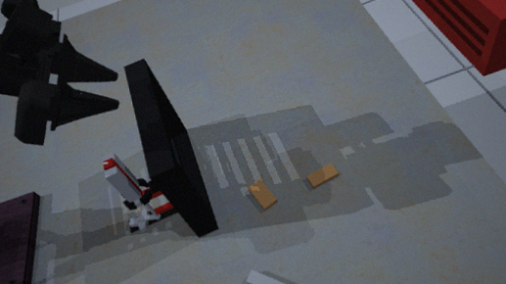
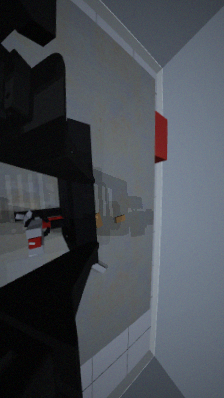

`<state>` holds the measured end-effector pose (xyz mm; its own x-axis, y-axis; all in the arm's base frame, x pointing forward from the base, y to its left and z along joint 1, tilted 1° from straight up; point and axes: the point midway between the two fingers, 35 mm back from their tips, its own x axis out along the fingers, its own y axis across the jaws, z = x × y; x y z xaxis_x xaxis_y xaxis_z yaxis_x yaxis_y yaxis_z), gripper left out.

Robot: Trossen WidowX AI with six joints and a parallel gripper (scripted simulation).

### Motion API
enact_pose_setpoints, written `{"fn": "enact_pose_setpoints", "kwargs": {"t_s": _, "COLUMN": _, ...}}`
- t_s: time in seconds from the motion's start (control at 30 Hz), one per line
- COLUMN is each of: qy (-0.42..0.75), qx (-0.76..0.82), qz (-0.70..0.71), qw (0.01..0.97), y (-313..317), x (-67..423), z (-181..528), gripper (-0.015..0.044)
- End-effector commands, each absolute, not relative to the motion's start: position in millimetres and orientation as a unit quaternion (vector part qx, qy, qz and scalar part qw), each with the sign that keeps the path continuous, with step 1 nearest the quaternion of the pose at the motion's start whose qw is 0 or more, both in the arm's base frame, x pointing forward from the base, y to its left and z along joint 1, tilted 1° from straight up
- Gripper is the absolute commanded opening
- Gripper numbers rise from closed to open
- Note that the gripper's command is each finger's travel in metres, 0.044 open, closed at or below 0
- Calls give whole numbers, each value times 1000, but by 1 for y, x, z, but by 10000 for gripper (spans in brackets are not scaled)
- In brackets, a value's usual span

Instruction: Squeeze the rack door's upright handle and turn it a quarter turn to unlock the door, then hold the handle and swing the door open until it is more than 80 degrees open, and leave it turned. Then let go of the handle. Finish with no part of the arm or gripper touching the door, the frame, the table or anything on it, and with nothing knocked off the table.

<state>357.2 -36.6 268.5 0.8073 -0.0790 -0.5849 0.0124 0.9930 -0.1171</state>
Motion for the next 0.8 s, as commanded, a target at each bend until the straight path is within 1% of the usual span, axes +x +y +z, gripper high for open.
{"fn": "enact_pose_setpoints", "kwargs": {"t_s": 0.0, "qy": 341, "qx": -56, "qz": -23, "qw": 938, "y": -42, "x": 359, "z": 265, "gripper": 296}}
{"fn": "enact_pose_setpoints", "kwargs": {"t_s": 0.77, "qy": 547, "qx": -44, "qz": -5, "qw": 836, "y": -71, "x": 347, "z": 239, "gripper": 296}}
